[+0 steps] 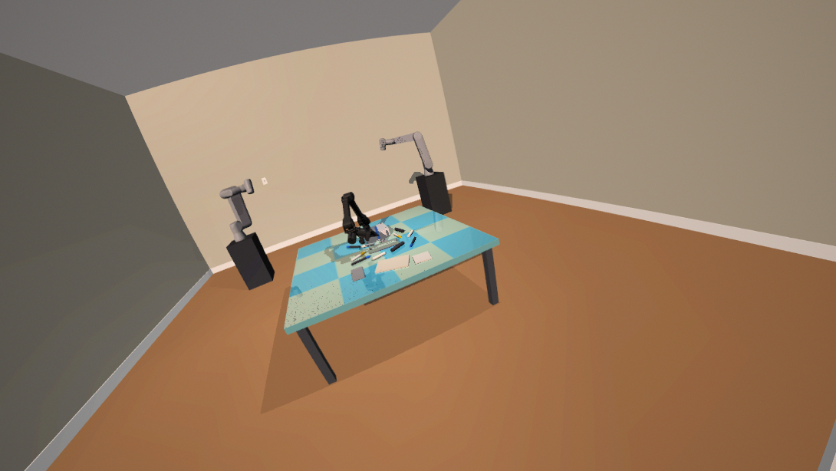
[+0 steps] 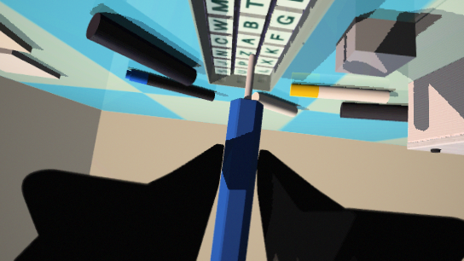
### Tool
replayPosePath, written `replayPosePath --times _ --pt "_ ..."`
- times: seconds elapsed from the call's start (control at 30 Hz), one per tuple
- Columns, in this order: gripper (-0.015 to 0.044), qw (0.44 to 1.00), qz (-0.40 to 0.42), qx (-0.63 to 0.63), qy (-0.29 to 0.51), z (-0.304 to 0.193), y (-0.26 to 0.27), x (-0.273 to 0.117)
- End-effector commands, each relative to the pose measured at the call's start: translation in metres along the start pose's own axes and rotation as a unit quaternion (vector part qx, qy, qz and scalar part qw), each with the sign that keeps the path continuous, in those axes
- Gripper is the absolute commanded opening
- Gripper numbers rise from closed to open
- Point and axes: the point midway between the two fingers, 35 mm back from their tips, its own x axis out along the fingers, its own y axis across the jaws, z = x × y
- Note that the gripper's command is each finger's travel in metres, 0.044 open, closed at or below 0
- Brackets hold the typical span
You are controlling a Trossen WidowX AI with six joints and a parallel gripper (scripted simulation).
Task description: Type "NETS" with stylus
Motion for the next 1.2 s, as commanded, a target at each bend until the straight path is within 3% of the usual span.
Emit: replayPosePath --times 0.0,0.67,1.17 --pt "0.0 1.0 0.0 0.0 -0.002 -0.002 0.002 0.004" --pt "0.0 1.0 0.002 0.0 0.004 -0.058 0.022 0.088" --pt "0.0 1.0 0.001 0.0 0.006 -0.044 0.021 0.101"
